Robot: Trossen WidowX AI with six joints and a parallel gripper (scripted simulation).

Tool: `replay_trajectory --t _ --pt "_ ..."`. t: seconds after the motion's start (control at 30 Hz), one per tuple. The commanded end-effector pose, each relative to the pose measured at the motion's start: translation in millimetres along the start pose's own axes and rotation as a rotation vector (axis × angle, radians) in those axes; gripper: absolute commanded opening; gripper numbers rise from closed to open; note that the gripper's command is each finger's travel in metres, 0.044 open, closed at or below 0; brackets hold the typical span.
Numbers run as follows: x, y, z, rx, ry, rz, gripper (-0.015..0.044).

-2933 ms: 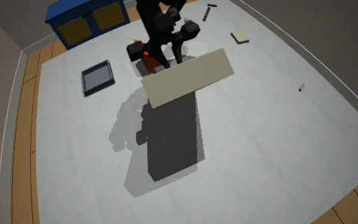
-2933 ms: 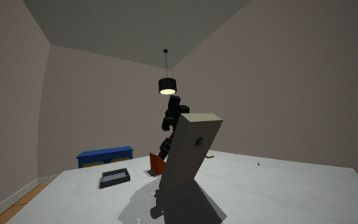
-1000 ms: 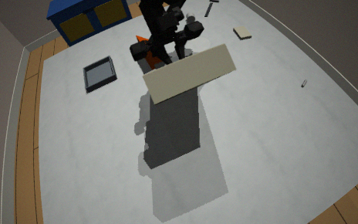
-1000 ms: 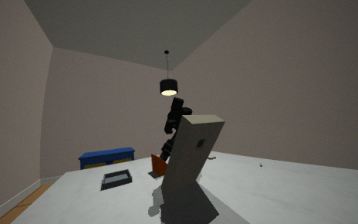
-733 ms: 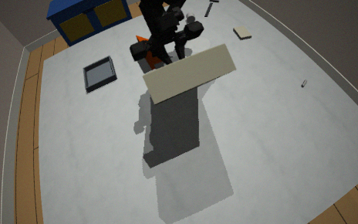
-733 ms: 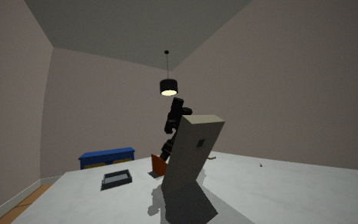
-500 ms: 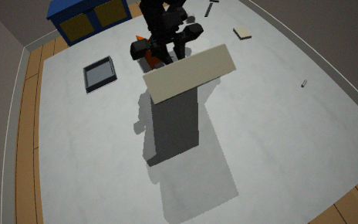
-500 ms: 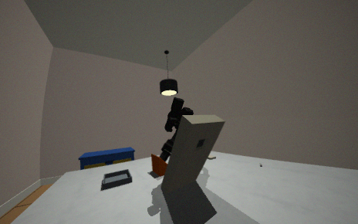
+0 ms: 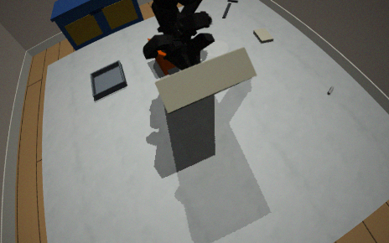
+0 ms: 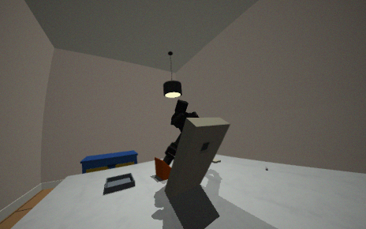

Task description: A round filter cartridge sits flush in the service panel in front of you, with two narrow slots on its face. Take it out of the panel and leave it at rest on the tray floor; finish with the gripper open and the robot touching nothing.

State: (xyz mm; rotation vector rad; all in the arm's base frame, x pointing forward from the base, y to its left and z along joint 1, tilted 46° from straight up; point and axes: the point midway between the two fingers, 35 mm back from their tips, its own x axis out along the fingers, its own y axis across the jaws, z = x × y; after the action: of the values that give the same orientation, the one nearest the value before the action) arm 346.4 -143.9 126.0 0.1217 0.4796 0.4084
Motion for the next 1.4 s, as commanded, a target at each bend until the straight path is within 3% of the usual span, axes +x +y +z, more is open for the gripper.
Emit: replay_trajectory --t 0.0,1.07,1.37 --pt "8.9 -0.1 -0.6 -0.178 0.012 0.001 0.0" --pt "10.1 -0.1 -0.7 -1.274 0.011 0.008 0.0" --pt "10.8 -0.1 -0.7 -1.129 0.011 0.007 0.0"
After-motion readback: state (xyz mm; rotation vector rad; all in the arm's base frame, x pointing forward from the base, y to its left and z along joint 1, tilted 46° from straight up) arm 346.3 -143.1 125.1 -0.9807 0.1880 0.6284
